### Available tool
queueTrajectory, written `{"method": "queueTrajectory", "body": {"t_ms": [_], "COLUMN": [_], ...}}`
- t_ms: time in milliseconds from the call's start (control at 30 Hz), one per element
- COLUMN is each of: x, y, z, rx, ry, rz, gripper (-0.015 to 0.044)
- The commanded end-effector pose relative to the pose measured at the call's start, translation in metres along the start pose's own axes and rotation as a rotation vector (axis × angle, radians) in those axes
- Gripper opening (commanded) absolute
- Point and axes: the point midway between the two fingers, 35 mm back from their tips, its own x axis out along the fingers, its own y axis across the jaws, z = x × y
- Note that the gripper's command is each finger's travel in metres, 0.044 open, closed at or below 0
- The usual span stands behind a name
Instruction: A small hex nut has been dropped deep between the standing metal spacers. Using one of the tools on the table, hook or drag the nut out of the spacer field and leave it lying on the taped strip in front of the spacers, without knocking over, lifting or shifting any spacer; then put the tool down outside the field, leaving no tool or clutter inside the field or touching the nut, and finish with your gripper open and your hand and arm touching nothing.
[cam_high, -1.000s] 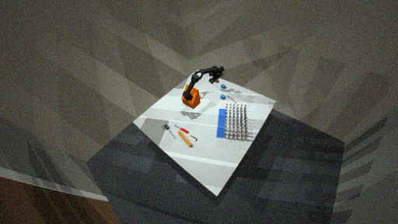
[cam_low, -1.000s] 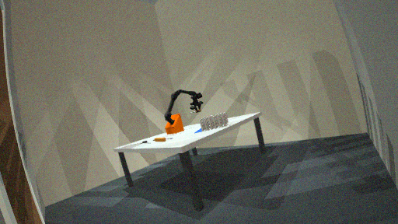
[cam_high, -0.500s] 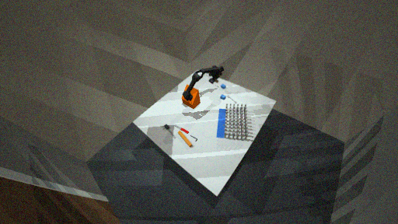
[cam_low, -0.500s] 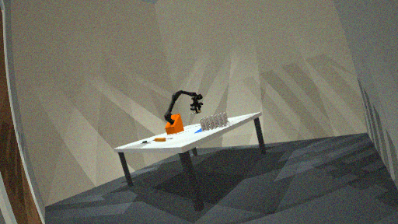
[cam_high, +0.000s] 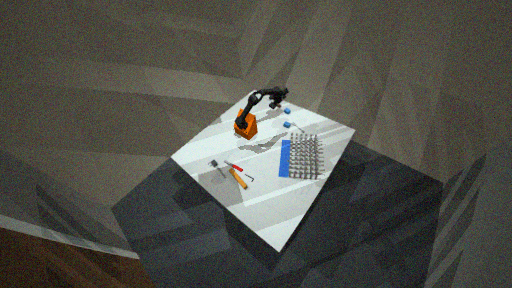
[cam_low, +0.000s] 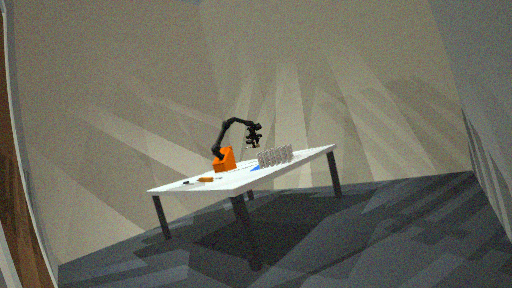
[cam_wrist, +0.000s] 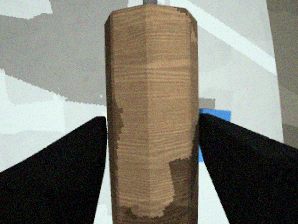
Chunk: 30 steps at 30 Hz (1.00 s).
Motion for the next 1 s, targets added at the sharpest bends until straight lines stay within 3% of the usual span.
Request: {"method": "queueTrajectory", "body": {"t_ms": [0, 967], "x": [0.006, 0.043], "y": [0.001, 0.009], "z": [-0.003, -0.019], "rx": [-0.003, -0.002], "ry": [0.0, 0.002], "rz": [-0.002, -0.002], "gripper": [0.0, 0.0]}}
